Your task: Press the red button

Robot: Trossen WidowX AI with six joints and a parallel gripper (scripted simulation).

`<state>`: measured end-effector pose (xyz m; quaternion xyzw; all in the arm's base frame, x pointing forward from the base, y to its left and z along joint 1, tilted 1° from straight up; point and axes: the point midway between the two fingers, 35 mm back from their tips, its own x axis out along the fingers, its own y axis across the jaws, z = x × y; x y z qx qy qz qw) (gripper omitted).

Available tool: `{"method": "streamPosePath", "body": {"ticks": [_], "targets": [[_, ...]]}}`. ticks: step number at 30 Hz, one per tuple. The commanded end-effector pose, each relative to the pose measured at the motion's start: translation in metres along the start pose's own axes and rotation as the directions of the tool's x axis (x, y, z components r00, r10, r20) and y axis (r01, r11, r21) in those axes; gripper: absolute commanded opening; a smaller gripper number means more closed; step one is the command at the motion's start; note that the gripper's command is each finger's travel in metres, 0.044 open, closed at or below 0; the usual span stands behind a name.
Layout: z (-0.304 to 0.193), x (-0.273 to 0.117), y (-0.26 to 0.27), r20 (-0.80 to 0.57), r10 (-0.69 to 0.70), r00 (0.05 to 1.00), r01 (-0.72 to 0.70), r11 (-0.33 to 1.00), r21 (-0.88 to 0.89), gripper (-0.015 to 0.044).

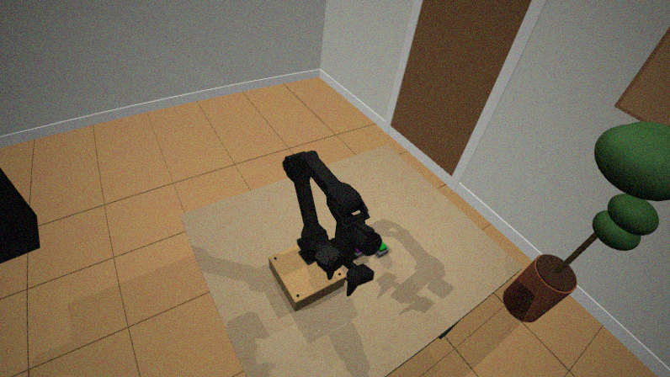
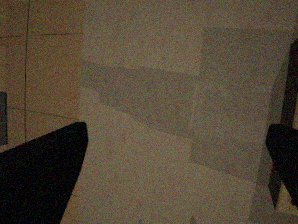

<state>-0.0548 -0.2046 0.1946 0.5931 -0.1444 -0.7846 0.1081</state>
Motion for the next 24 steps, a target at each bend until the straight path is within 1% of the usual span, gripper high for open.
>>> {"method": "streamPosePath", "body": {"ticks": [1,4,7,10,13,18,21,24], "targets": [[-0.050,-0.005,0.020,-0.105,0.013,0.994,-0.042,0.958,-0.285,0.0400],[-0.088,-0.010,0.027,-0.171,0.005,0.985,-0.086,0.877,-0.473,0.0400],[-0.129,-0.018,0.027,-0.230,-0.014,0.973,-0.140,0.757,-0.638,0.0400],[-0.170,-0.028,0.020,-0.281,-0.041,0.959,-0.201,0.603,-0.772,0.0400],[-0.210,-0.039,0.006,-0.323,-0.076,0.943,-0.263,0.423,-0.867,0.0400],[-0.272,-0.062,-0.033,-0.370,-0.144,0.918,-0.361,0.087,-0.929,0.0400],[-0.304,-0.076,-0.065,-0.384,-0.187,0.904,-0.409,-0.121,-0.905,0.0400],[-0.330,-0.090,-0.104,-0.387,-0.230,0.893,-0.445,-0.322,-0.836,0.0400]]}}
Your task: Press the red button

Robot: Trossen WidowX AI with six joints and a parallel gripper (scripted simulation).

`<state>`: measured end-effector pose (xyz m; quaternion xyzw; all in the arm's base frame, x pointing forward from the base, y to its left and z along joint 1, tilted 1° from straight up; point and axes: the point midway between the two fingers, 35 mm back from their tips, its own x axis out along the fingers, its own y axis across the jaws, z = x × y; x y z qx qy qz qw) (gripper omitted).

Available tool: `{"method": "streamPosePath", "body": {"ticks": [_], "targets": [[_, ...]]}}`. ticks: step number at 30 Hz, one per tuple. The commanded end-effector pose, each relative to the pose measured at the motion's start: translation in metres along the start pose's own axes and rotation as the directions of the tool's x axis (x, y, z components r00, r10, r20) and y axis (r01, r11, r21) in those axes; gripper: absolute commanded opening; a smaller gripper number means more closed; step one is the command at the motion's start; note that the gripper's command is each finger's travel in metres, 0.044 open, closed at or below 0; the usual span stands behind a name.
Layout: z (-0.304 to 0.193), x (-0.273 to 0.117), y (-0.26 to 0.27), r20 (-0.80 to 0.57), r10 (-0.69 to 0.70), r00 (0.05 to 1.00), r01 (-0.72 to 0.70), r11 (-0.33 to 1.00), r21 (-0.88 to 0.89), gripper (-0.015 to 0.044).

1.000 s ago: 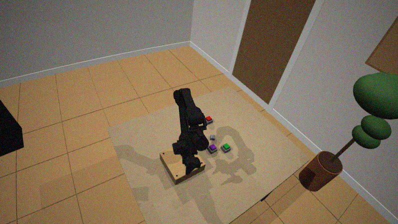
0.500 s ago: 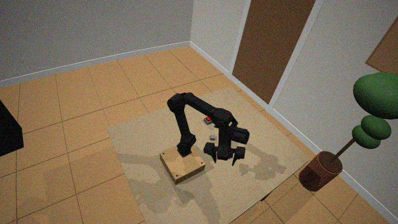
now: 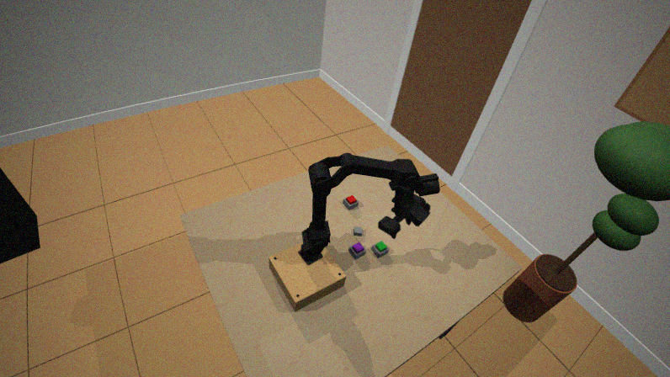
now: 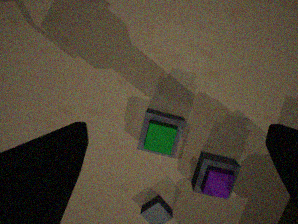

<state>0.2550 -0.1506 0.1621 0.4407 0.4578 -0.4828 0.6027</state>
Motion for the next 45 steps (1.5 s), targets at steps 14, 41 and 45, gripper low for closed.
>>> {"method": "streamPosePath", "body": {"ticks": [14,41,45], "targets": [[-0.255,0.010,0.110,-0.199,-0.036,0.979,-0.171,0.379,-0.910,0.0400],[-0.311,0.071,0.102,-0.212,-0.059,0.976,-0.194,0.222,-0.955,0.0020],[-0.311,0.071,0.102,-0.212,-0.059,0.976,-0.194,0.222,-0.955,0.0020]]}}
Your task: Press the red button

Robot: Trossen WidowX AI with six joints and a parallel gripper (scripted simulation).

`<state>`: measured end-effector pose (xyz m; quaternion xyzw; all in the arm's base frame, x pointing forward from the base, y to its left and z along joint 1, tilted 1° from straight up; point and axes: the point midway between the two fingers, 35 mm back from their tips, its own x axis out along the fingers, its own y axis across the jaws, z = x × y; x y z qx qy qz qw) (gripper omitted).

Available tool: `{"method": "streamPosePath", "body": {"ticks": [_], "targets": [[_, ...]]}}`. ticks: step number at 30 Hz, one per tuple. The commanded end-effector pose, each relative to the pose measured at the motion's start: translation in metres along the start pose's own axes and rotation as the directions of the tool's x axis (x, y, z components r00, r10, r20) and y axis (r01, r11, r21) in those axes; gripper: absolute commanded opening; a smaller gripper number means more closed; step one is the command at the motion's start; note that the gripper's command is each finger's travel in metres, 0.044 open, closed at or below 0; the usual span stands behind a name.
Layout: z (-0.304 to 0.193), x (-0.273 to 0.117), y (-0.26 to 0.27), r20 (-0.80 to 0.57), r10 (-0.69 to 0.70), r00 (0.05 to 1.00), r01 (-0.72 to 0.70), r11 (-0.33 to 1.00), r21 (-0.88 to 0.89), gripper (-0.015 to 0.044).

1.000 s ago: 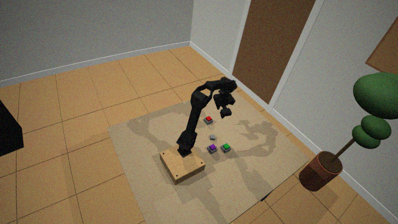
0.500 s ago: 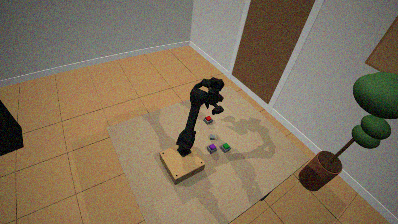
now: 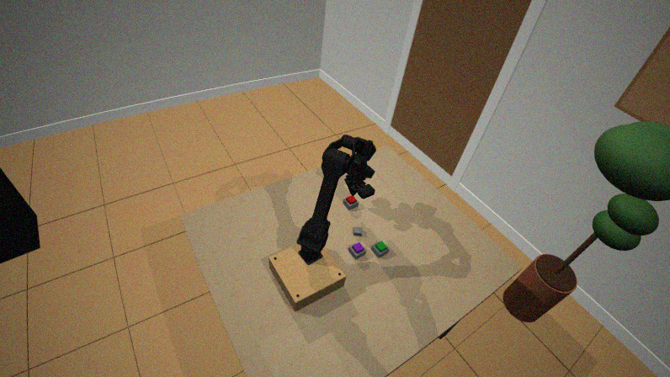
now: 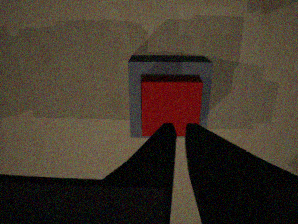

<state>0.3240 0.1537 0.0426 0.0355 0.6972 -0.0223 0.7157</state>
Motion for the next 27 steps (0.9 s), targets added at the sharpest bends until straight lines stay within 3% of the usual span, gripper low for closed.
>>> {"method": "streamPosePath", "body": {"ticks": [1,27], "targets": [[0.000,0.000,0.001,0.000,0.006,1.000,-0.006,1.000,-0.005,0.0020],[0.000,0.033,0.001,0.000,0.006,1.000,-0.006,1.000,-0.005,0.0020]]}}
